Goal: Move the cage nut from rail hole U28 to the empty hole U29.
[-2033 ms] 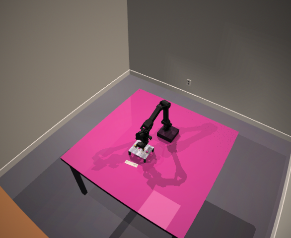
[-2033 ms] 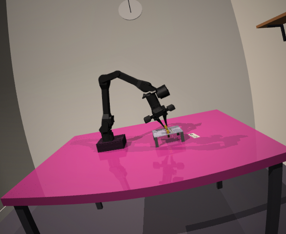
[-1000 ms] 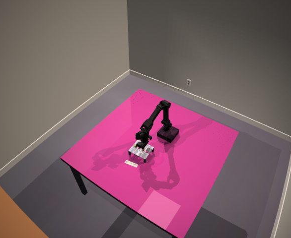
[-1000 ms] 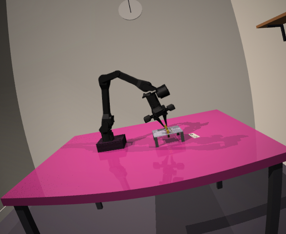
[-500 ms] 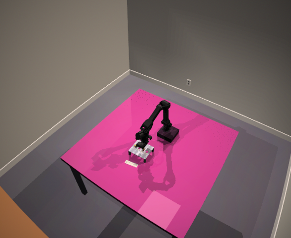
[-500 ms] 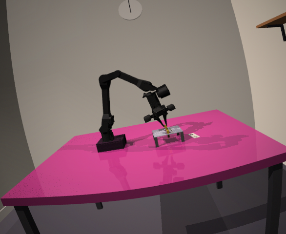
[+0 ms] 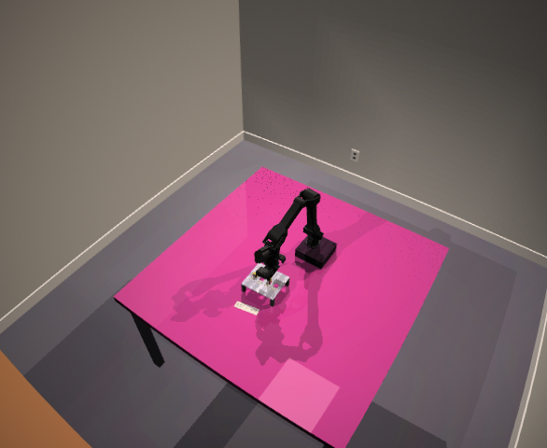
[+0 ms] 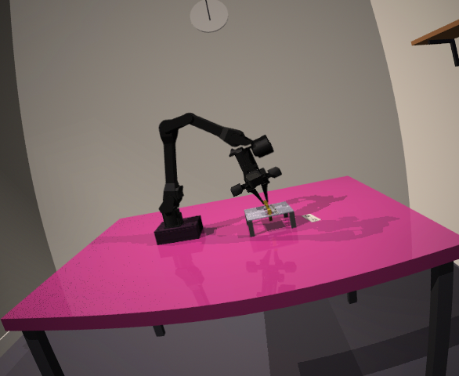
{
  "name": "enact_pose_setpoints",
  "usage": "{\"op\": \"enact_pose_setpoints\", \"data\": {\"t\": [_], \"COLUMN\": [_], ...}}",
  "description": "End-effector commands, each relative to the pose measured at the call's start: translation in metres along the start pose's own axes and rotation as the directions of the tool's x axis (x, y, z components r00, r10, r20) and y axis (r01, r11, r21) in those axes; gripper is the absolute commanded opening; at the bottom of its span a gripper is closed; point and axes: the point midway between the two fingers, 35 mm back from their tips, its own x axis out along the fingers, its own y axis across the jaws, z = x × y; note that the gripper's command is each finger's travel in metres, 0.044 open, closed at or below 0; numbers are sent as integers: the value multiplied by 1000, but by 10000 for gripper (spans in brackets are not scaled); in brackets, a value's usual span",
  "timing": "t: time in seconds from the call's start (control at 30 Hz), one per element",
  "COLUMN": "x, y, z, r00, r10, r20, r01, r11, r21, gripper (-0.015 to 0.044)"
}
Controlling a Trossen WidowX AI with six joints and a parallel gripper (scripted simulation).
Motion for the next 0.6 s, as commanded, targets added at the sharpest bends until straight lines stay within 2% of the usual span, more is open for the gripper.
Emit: {"op": "enact_pose_setpoints", "data": {"t": [0.0,0.57], "x": [-1,-1], "y": [1,1], "z": [0,0], "r00": [1000,1000], "r10": [-4,-12], "r20": [3,3], "r01": [4,12], "r11": [1000,1000], "r21": [5,5], "gripper": [38,38]}}
